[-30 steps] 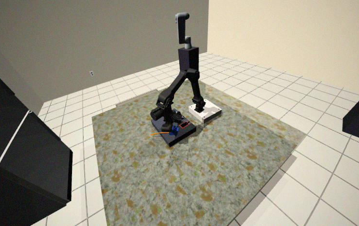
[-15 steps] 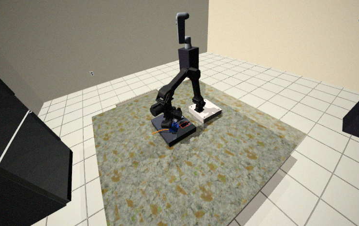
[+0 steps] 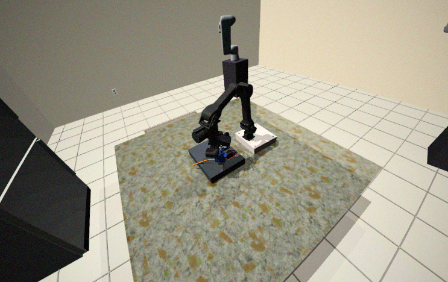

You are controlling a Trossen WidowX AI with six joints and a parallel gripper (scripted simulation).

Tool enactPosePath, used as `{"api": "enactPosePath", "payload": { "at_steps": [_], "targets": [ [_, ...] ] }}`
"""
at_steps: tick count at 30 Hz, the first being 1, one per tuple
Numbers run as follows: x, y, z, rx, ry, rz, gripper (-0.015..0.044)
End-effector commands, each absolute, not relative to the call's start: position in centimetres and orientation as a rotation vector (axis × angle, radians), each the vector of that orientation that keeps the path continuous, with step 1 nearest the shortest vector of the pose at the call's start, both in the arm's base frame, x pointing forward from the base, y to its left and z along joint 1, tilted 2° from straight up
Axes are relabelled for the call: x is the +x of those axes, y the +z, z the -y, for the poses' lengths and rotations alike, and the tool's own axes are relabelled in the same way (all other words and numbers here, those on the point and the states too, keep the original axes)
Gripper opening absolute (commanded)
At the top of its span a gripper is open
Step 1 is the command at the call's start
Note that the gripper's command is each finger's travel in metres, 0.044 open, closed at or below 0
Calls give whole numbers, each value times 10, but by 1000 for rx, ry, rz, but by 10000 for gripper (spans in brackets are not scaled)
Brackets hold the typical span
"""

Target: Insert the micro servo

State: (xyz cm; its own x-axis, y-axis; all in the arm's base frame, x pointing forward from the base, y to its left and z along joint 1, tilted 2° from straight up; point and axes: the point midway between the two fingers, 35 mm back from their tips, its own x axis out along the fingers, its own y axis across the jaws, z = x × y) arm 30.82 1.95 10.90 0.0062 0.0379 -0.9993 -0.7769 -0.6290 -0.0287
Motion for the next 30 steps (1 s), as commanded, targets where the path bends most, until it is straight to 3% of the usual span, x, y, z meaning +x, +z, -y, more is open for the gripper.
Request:
{"api": "enactPosePath", "payload": {
  "at_steps": [1, 30],
  "targets": [
    [307, 110, -16, -1671, 1679, -763, 0],
    [306, 110, -9, -1109, 1143, -1217, 0]
  ]
}}
